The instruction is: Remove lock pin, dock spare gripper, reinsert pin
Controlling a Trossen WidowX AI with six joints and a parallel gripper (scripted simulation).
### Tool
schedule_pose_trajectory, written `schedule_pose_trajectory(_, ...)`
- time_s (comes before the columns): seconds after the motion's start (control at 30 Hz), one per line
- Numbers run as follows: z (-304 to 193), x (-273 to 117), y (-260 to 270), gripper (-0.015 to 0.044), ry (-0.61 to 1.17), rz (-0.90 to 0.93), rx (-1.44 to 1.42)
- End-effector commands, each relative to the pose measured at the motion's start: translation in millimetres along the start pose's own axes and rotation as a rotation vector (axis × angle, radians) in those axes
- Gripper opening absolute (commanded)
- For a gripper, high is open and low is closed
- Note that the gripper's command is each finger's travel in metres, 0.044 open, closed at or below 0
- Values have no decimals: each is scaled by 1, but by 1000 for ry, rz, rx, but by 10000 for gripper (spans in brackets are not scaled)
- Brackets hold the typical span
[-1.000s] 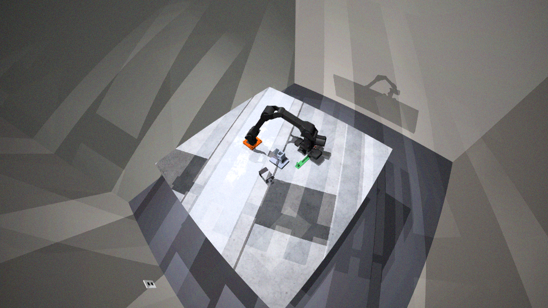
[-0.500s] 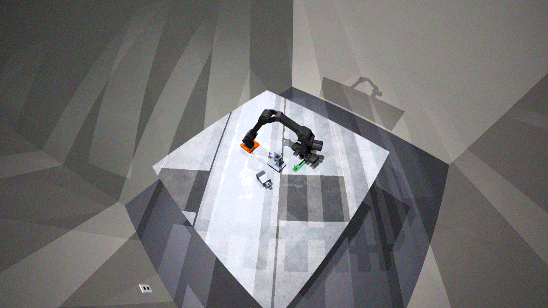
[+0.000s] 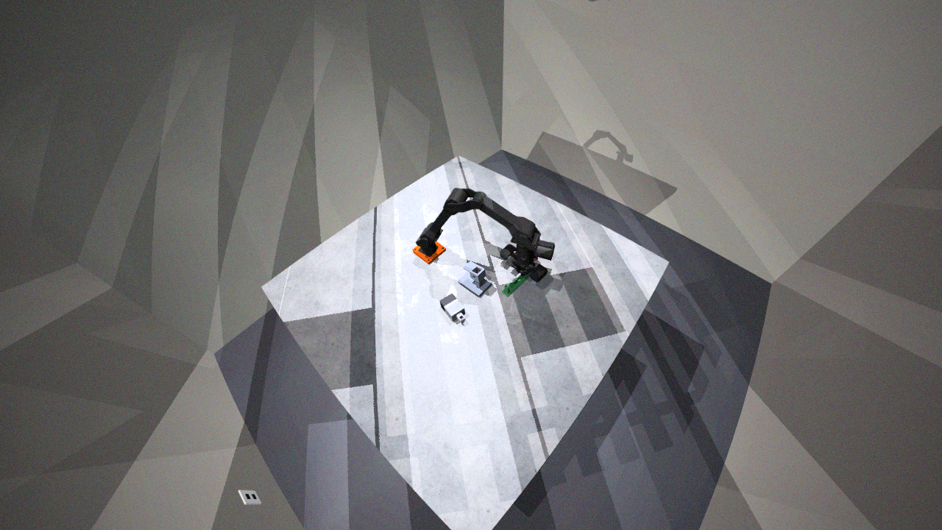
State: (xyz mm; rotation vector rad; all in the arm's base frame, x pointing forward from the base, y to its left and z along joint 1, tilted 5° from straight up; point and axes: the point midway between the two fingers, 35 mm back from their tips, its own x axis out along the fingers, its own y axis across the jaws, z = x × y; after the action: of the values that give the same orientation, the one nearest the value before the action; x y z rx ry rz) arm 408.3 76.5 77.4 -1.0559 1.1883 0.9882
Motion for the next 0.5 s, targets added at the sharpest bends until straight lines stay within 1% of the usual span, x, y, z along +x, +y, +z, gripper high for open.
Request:
schedule_pose_trajectory(0.0, 1, -9, -1, 0, -1, -3, 0)
schedule_pose_trajectory(0.3, 2, -25, 1, 0, 2, 6, -2)
schedule_pose_trajectory(0.47, 1, -22, 1, 0, 3, 8, -3)
